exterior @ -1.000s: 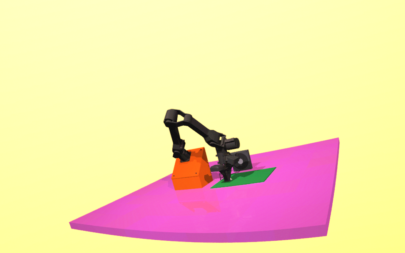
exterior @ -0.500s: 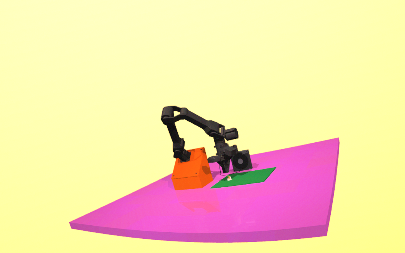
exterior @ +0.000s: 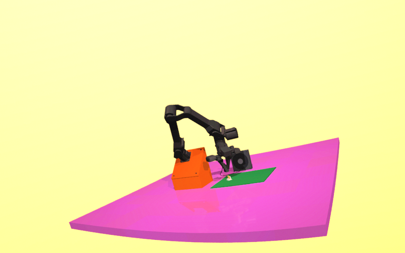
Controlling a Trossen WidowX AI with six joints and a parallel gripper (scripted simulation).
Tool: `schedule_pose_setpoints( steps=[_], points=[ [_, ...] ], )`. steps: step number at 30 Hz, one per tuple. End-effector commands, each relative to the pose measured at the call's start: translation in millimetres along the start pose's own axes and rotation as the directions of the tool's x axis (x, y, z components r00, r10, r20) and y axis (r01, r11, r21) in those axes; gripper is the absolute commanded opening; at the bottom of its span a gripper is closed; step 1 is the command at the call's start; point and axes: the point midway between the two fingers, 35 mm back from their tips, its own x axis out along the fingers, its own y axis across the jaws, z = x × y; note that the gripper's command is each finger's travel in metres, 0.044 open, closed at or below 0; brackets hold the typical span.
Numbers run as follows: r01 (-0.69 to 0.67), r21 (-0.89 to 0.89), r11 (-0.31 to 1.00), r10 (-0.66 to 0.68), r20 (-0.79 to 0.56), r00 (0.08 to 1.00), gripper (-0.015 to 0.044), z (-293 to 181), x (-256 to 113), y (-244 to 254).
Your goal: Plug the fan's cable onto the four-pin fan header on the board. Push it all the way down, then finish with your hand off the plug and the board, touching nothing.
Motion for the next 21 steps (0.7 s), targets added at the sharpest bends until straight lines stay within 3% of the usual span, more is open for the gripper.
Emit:
schedule_pose_setpoints(
  steps=[1, 21],
  points=[
    [-0.002, 0.030, 1.000, 0.002, -0.004, 1.000, 0.0000, -2.8, 0.5, 0.6],
    [-0.002, 0.040, 0.999, 0.002, -0.003, 1.000, 0.0000, 6.4, -1.9, 1.0]
  ],
)
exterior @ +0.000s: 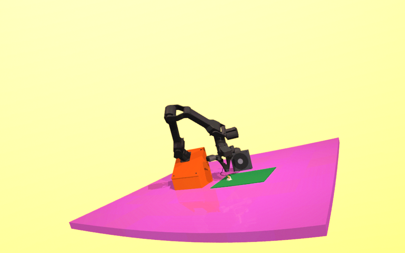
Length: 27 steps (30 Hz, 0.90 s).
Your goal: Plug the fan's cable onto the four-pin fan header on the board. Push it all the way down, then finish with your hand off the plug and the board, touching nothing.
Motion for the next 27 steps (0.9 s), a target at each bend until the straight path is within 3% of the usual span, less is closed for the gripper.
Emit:
schedule_pose_setpoints(
  steps=[1, 27],
  points=[
    [-0.002, 0.005, 1.000, 0.002, -0.002, 1.000, 0.0000, 3, 0, 1],
    [-0.001, -0.009, 1.000, 0.001, -0.001, 1.000, 0.0000, 4, 22, 0]
  ],
)
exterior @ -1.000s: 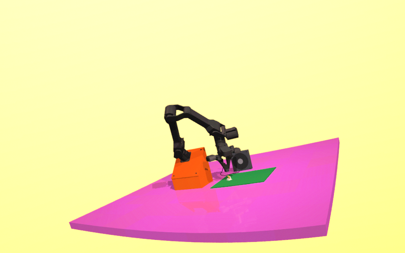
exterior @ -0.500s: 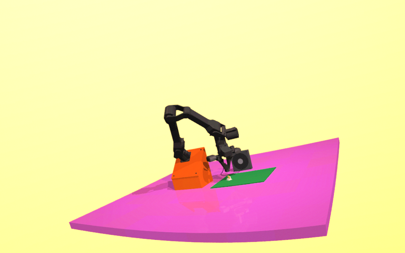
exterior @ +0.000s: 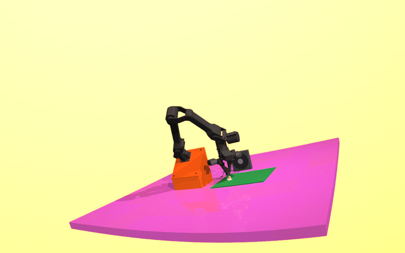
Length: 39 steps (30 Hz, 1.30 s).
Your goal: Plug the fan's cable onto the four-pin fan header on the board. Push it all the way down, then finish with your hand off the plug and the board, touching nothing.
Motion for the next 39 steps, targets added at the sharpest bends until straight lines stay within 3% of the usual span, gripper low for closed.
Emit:
schedule_pose_setpoints(
  steps=[1, 39],
  points=[
    [0.002, -0.006, 1.000, -0.002, 0.004, 1.000, 0.0000, 0.5, 0.4, -0.4],
    [0.002, -0.007, 1.000, -0.002, 0.005, 1.000, 0.0000, 0.8, 7.2, -1.2]
  ],
)
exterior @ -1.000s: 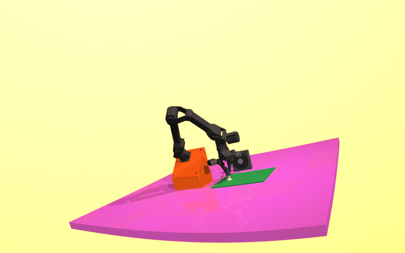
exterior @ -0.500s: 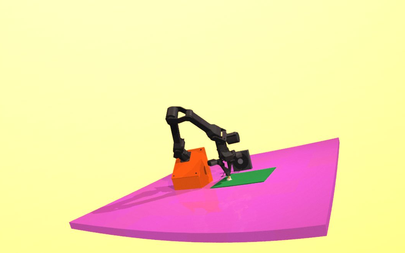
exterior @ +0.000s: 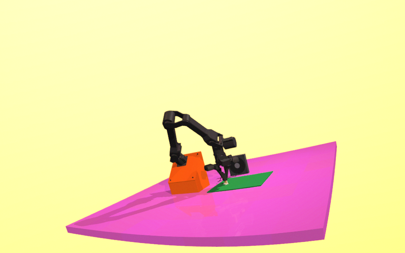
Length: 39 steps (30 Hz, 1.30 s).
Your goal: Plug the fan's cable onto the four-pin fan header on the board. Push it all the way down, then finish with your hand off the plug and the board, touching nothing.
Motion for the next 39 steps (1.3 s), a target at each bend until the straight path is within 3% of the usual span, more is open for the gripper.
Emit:
schedule_pose_setpoints(
  steps=[1, 29, 39],
  points=[
    [0.003, -0.006, 1.000, -0.003, 0.004, 1.000, 0.0000, 0, 1, 0],
    [0.003, -0.006, 1.000, -0.003, 0.005, 1.000, 0.0000, 0, 18, -1],
    [0.002, -0.002, 1.000, -0.002, 0.004, 1.000, 0.0260, 0, 15, -1]
  ],
)
